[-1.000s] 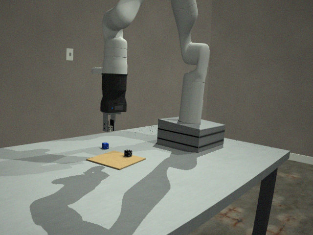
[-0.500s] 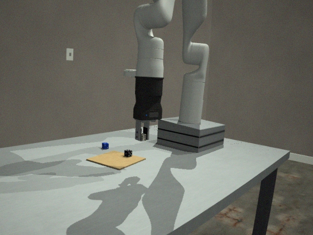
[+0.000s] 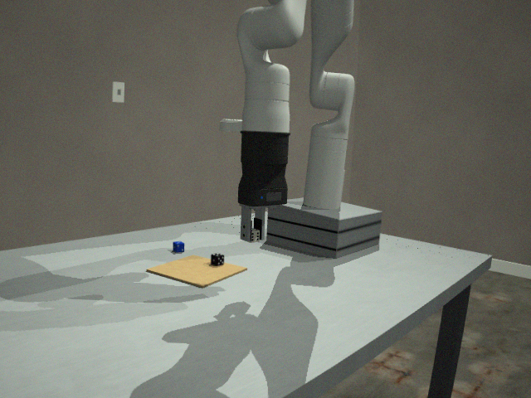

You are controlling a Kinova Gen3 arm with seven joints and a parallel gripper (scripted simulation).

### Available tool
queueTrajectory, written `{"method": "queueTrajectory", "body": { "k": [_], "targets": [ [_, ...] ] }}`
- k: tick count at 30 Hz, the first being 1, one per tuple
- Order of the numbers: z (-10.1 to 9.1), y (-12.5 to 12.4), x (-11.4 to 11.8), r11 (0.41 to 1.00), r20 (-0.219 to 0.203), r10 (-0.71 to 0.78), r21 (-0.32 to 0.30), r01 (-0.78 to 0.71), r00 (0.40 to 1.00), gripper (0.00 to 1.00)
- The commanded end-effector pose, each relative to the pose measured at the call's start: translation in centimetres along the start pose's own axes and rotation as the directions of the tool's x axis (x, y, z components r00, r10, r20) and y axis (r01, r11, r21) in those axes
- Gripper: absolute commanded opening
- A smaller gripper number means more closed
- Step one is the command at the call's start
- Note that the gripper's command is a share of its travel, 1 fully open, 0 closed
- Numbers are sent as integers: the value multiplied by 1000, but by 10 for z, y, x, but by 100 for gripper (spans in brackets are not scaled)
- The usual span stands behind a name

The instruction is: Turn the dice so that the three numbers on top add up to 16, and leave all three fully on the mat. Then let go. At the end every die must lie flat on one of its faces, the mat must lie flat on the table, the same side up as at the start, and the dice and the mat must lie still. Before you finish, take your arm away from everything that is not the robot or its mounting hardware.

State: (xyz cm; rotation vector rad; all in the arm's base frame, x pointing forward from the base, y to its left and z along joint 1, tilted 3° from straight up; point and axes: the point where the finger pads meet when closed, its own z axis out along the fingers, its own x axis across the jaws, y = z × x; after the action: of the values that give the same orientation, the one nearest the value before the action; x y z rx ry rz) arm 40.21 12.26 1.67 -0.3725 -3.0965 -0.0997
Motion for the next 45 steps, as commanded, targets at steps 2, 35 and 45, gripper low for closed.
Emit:
{"method": "queueTrajectory", "body": {
  "k": [2,35,45],
  "targets": [
    [-1,-2,-1,1000,-1,6,-21,-6,1000,40],
    [1,-7,-1,851,0,5,-525,-4,1000,40],
    [3,-10,-1,715,0,5,-699,-3,1000,40]
  ]
}}
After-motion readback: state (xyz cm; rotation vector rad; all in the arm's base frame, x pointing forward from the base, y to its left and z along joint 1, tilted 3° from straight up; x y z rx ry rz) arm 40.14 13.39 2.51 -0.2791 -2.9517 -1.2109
